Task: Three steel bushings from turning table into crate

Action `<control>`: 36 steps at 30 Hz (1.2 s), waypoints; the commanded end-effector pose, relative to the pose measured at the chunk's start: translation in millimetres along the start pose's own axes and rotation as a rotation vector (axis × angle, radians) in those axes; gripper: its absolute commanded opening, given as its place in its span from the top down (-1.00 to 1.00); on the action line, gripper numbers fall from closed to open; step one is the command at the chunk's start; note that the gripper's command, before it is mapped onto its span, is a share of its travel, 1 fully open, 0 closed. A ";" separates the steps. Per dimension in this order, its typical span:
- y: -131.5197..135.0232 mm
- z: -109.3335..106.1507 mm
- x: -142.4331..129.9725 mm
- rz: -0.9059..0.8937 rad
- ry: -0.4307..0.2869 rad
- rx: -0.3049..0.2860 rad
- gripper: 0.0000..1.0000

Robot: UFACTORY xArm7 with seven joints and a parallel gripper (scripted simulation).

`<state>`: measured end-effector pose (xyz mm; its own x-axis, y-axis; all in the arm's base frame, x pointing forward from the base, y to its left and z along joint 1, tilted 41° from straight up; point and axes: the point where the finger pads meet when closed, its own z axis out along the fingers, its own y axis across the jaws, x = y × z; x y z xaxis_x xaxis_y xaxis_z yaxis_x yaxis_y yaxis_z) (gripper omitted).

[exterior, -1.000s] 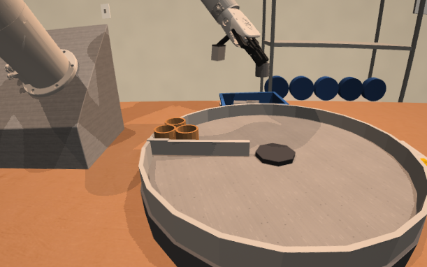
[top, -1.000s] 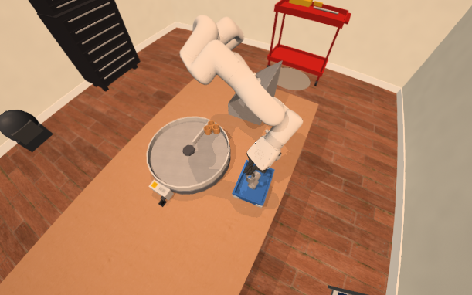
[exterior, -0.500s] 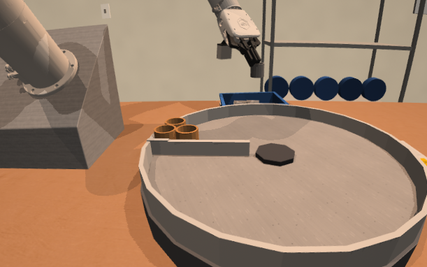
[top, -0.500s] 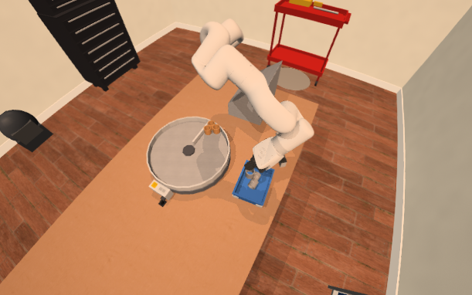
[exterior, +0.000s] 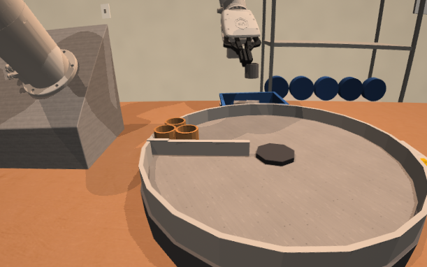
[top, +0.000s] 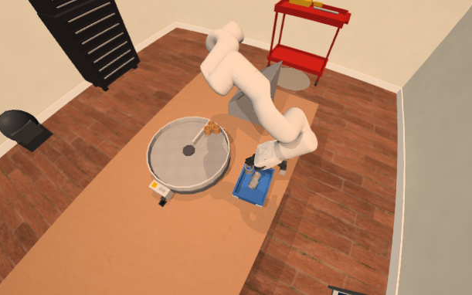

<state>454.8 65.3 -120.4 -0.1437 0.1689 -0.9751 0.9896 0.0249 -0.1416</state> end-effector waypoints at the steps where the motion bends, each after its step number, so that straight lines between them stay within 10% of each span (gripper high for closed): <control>1: -3.2 -1.5 -1.5 0.084 -0.005 0.074 1.00; 9: -11.2 -1.2 -1.9 0.205 -0.006 0.175 1.00; 36: -10.0 -3.0 0.2 0.213 -0.004 0.180 1.00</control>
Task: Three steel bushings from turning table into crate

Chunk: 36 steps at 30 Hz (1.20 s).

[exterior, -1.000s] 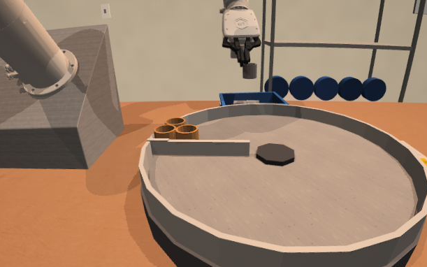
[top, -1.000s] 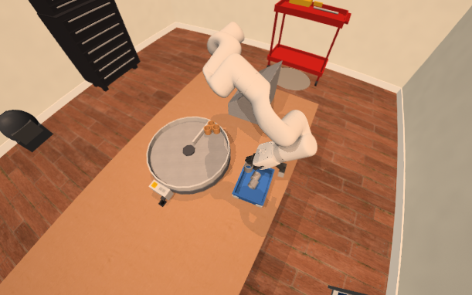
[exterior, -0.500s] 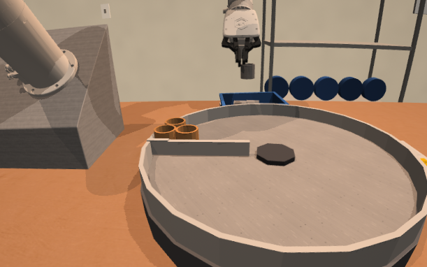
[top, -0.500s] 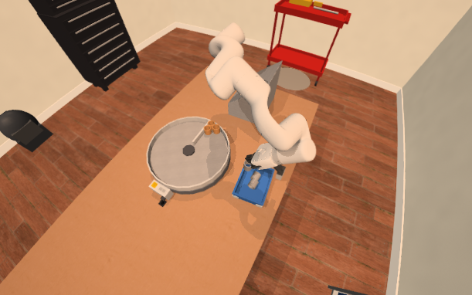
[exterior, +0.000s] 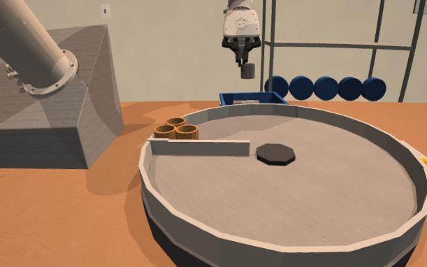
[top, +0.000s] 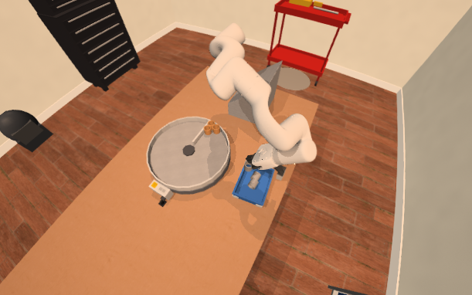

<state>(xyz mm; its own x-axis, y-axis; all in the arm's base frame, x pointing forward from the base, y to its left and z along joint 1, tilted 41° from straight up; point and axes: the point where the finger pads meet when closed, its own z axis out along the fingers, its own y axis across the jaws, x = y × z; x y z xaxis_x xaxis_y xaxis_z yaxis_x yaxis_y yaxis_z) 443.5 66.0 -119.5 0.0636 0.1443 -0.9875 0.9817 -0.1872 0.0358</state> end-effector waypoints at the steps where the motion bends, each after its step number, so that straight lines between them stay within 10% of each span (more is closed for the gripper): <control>1: 0.9 -2.3 -0.5 0.003 0.004 -0.001 1.00; 36: 1.0 48.0 42.1 0.003 0.004 -0.001 1.00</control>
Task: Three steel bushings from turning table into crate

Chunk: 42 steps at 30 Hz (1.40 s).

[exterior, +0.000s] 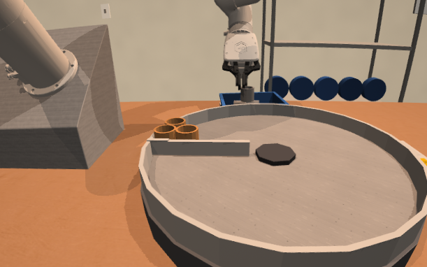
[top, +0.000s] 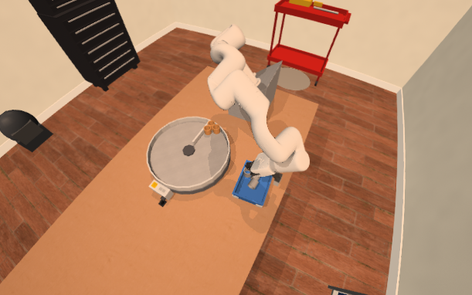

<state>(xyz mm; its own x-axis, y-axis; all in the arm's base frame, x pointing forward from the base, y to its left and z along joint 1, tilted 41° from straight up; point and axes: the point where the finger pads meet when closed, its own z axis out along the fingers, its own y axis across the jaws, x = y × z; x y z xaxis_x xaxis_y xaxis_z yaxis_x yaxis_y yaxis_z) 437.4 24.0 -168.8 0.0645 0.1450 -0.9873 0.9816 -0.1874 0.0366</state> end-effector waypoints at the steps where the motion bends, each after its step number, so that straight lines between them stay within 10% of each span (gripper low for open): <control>1: 0.9 -1.5 -0.1 0.002 0.003 -0.001 1.00; 42: 1.1 28.4 25.1 0.002 0.003 -0.001 1.00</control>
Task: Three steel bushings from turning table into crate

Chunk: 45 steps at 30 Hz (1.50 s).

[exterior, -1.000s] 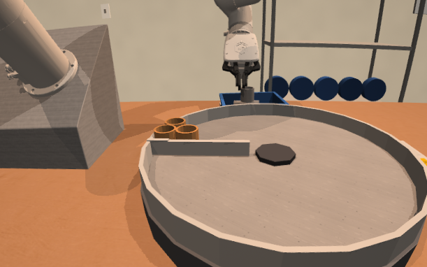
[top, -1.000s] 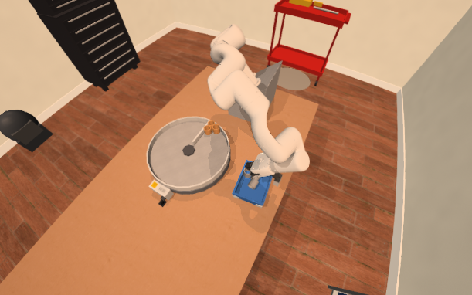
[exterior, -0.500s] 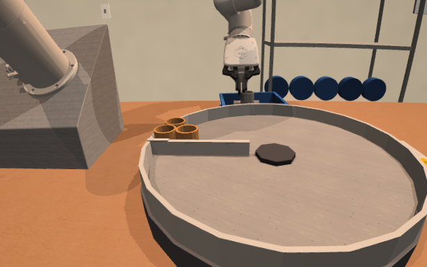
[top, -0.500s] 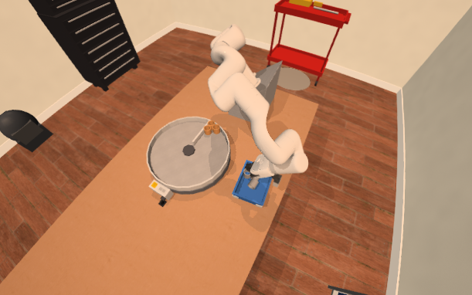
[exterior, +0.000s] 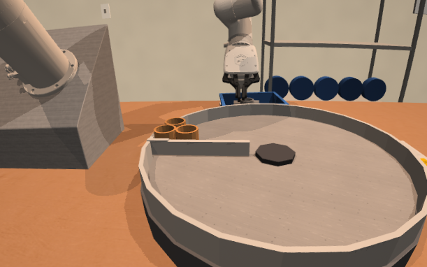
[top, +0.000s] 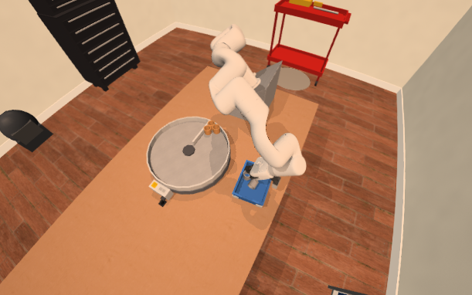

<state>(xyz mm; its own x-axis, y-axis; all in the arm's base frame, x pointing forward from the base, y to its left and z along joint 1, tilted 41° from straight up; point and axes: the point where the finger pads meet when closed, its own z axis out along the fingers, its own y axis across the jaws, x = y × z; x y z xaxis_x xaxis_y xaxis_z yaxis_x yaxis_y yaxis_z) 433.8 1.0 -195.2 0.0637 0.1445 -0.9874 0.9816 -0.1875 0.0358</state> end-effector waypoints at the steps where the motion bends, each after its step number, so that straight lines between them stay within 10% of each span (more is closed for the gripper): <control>1: 1.3 2.0 3.1 0.003 0.004 -0.001 1.00; 45: 1.5 7.5 7.8 0.003 0.004 -0.001 1.00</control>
<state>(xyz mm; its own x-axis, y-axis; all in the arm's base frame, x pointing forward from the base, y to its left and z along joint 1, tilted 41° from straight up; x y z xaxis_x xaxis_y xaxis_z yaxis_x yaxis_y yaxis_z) 433.1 -6.4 -204.0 0.0640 0.1447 -0.9874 0.9816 -0.1876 0.0362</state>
